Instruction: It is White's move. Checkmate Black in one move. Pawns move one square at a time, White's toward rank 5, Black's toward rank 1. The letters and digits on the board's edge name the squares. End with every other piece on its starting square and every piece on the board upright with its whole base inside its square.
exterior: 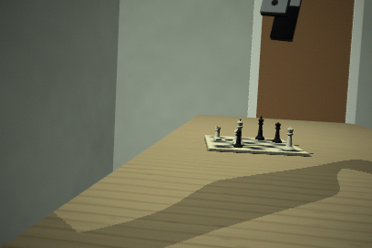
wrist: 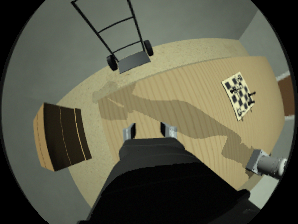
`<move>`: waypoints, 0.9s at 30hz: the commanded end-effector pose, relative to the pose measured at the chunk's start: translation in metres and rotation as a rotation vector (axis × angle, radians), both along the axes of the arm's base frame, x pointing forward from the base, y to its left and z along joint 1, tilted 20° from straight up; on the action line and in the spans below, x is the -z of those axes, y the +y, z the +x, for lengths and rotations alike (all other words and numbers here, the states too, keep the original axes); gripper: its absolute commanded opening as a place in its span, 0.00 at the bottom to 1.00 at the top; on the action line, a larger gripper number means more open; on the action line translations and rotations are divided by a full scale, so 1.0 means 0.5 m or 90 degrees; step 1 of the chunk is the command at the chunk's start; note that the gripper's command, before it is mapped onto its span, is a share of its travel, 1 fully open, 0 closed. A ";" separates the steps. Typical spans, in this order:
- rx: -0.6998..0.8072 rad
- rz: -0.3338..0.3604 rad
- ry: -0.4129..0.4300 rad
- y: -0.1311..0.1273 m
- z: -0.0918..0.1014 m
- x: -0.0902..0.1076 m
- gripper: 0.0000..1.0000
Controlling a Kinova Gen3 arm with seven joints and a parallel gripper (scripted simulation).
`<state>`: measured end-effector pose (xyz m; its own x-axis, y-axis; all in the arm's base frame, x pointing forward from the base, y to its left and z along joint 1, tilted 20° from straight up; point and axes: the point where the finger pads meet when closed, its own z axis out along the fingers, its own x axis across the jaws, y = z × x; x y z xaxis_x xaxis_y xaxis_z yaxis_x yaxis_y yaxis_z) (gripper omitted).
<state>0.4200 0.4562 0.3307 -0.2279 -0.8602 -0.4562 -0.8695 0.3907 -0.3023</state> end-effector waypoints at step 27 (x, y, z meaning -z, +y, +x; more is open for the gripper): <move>0.030 -0.005 0.012 -0.016 0.009 0.023 1.00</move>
<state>0.4235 0.4501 0.3245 -0.2651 -0.8520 -0.4515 -0.8583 0.4219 -0.2922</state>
